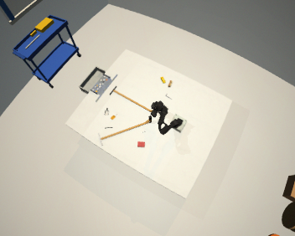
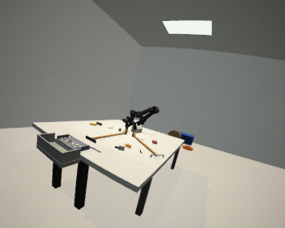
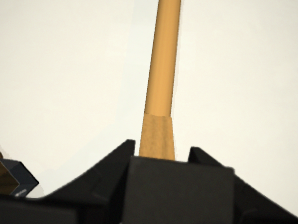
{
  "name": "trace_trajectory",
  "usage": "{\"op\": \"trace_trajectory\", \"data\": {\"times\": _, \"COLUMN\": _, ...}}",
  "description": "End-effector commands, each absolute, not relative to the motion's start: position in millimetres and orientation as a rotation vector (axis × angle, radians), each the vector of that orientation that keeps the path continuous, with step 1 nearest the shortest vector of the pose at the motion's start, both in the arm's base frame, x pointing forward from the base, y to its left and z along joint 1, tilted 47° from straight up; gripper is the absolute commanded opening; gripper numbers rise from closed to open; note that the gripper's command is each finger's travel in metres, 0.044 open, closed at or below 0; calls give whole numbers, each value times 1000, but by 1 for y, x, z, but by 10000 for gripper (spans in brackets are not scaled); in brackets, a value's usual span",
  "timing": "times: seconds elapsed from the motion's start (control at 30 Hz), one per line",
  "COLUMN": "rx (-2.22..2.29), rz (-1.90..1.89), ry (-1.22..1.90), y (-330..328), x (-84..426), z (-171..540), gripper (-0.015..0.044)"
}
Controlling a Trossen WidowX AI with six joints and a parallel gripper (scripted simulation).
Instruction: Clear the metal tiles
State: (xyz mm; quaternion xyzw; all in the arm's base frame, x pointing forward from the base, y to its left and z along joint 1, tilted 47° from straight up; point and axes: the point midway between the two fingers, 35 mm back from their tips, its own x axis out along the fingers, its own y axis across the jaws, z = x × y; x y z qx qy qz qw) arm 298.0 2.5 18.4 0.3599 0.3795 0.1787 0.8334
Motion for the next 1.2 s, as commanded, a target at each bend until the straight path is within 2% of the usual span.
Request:
{"op": "trace_trajectory", "data": {"times": 0.0, "rx": 758, "rz": 382, "ry": 795, "y": -1, "x": 298, "z": 18, "gripper": 0}}
{"op": "trace_trajectory", "data": {"times": 1.17, "rx": 748, "rz": 392, "ry": 798, "y": -33, "x": 295, "z": -15, "gripper": 0}}
